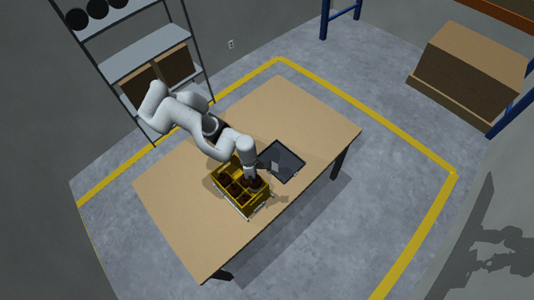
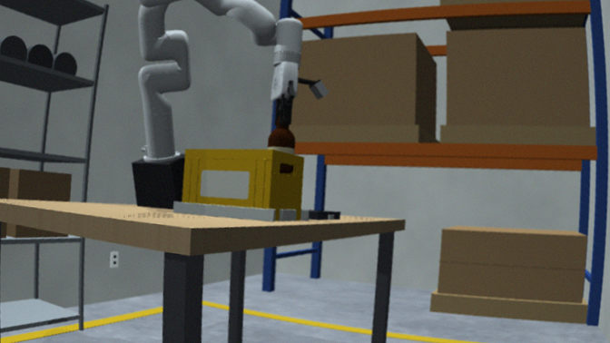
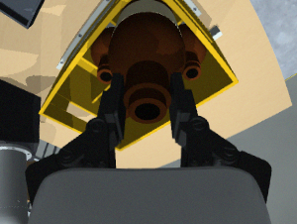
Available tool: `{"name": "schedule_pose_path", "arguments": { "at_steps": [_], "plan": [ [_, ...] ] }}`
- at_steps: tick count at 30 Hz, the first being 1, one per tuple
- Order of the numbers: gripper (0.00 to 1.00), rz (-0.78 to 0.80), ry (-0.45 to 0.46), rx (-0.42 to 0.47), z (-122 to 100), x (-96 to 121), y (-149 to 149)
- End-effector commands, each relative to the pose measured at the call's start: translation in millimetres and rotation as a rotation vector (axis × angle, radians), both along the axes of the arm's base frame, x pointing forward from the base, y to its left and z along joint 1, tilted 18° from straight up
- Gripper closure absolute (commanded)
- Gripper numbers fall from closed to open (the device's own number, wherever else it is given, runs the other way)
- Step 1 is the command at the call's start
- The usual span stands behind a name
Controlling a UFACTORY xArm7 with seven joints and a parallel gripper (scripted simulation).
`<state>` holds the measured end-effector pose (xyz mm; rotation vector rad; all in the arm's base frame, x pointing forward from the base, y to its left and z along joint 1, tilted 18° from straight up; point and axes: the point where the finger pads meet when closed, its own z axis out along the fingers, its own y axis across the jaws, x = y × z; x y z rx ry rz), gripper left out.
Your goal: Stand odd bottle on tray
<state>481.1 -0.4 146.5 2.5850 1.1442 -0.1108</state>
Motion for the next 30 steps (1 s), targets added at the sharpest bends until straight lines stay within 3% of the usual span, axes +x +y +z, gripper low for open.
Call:
{"name": "schedule_pose_path", "arguments": {
  "at_steps": [1, 30],
  "plan": [
    [1.0, 0.002, -0.004, 0.0, 1.7, 1.2, 1.1],
    [1.0, 0.002, -0.004, 0.0, 7.7, 0.9, 3.1]
  ]
}}
